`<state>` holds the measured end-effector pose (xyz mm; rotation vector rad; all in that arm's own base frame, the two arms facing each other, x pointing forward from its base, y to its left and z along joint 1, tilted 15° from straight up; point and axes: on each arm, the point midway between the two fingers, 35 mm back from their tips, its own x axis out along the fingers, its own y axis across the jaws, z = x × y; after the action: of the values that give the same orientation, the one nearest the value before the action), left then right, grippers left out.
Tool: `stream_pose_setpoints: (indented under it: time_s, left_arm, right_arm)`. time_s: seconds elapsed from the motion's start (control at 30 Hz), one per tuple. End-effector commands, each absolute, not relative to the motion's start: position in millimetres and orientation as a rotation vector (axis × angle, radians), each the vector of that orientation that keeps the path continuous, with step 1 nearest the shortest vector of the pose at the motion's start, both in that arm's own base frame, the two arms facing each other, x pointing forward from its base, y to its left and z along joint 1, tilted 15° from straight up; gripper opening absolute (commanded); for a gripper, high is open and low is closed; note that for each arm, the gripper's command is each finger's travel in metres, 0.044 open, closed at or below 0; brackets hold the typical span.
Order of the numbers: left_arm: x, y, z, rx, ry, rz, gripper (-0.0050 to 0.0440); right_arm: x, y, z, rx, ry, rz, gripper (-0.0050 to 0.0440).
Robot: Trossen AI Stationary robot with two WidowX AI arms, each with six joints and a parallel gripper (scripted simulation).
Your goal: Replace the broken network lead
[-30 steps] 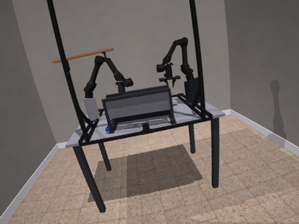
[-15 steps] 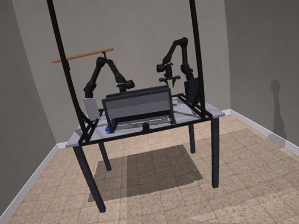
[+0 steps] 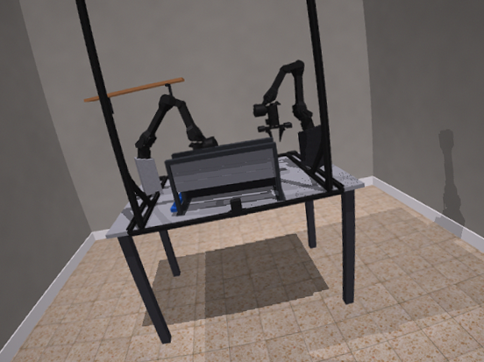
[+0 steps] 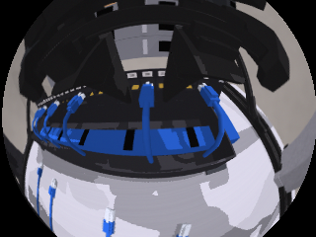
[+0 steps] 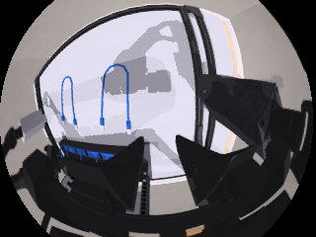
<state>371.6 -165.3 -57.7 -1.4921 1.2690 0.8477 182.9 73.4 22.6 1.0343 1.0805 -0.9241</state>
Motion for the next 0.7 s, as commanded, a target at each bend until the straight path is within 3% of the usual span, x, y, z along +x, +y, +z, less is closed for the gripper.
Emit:
stream_pose_setpoints:
  time_s: [0.0, 0.5, 0.53, 0.67]
  left_arm:
    - [372.0, -165.2, -63.7, -1.489, 1.265, 0.859, 0.0176]
    - [372.0, -165.2, -63.7, -1.489, 1.265, 0.859, 0.0176]
    - [371.7, -166.0, -61.9, -1.490, 1.271, 0.851, 0.0000]
    - [371.7, -166.0, -61.9, -1.490, 1.271, 0.851, 0.0000]
  right_arm:
    - [182.9, 73.4, 22.6, 1.034, 1.080, -0.924, 0.0176]
    - [182.9, 73.4, 22.6, 1.034, 1.080, -0.924, 0.0176]
    - [182.9, 73.4, 22.6, 1.034, 1.080, -0.924, 0.0176]
    - [182.9, 73.4, 22.6, 1.034, 1.080, -0.924, 0.0176]
